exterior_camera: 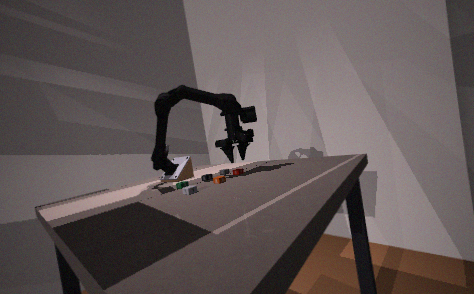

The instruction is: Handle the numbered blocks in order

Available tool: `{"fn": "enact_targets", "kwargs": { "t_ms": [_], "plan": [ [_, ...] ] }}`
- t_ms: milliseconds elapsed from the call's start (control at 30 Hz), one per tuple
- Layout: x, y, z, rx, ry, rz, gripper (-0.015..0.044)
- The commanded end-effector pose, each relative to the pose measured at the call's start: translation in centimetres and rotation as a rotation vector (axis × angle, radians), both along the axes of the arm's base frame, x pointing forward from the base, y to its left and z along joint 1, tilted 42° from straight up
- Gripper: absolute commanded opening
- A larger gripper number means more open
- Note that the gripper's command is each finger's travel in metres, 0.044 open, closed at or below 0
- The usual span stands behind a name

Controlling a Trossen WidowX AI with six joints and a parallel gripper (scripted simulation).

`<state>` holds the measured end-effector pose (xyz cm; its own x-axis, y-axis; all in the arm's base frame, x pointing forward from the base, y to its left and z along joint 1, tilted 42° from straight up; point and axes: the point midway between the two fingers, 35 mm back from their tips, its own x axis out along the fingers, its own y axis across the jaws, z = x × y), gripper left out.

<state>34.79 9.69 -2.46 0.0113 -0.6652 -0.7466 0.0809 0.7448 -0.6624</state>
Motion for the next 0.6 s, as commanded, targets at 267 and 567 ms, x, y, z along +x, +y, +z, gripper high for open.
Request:
{"fn": "enact_targets", "kwargs": {
  "t_ms": [267,567],
  "plan": [
    [0.1,-1.3,-1.5,0.001,-0.011,0.013,0.0400],
    [0.1,-2.2,-2.6,0.001,-0.012,0.013,0.0400]
  ]
}}
